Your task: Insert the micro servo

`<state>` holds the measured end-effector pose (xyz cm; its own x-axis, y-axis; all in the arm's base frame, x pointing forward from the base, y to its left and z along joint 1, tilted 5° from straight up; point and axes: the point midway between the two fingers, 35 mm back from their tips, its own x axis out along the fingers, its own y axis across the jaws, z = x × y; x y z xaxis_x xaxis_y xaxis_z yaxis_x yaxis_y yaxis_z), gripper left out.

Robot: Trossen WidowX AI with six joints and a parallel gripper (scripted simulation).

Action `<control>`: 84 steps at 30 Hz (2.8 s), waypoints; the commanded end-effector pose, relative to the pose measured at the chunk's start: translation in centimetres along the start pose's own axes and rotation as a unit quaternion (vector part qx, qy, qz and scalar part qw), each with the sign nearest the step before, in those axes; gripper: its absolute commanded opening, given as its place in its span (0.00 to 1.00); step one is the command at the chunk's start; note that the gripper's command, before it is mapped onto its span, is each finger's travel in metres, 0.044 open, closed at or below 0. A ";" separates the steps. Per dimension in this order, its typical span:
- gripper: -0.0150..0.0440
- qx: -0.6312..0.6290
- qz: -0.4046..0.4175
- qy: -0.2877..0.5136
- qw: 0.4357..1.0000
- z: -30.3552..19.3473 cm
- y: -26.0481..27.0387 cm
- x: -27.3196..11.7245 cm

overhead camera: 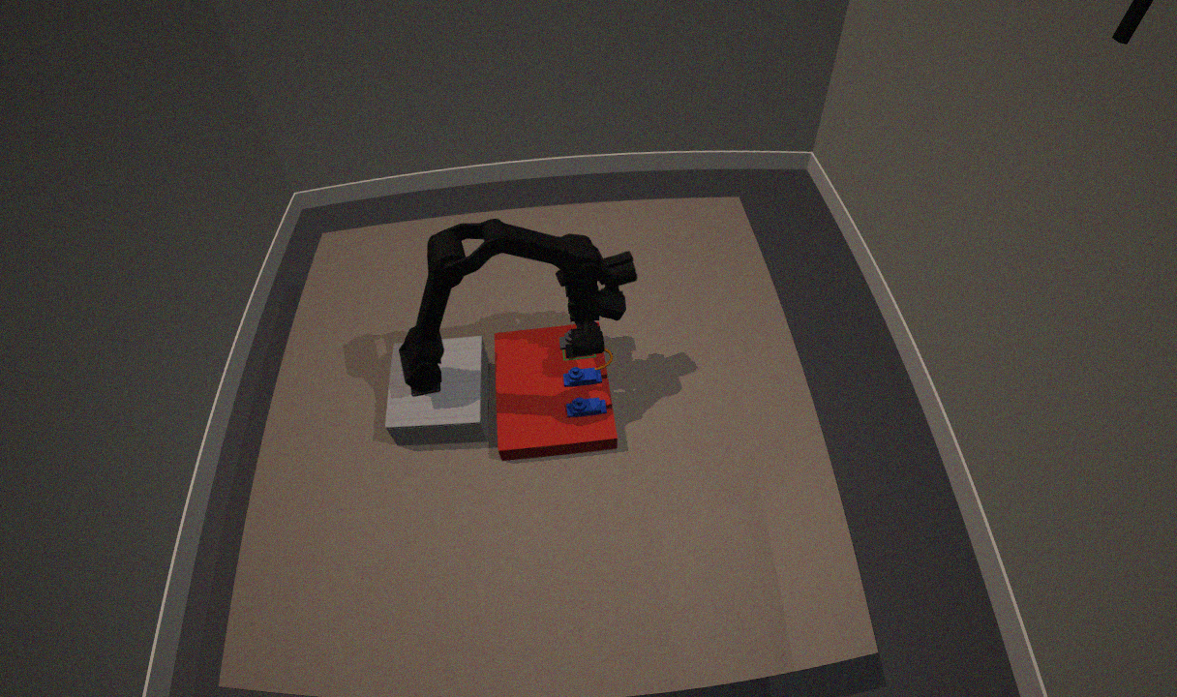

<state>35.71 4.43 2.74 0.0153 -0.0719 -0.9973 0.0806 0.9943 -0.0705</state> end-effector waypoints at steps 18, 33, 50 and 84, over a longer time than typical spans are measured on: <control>0.25 -0.001 -0.001 0.001 1.000 0.0 0.0 1.7; 0.25 -0.001 -0.001 0.001 1.000 0.0 0.0 2.8; 0.57 -0.001 -0.001 0.001 1.000 0.0 0.0 2.3; 1.00 -0.002 0.000 0.002 1.000 -10.8 -0.1 -10.6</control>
<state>24.66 5.81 10.64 -0.0096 -0.0789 -0.9968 0.0727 0.9942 -0.0794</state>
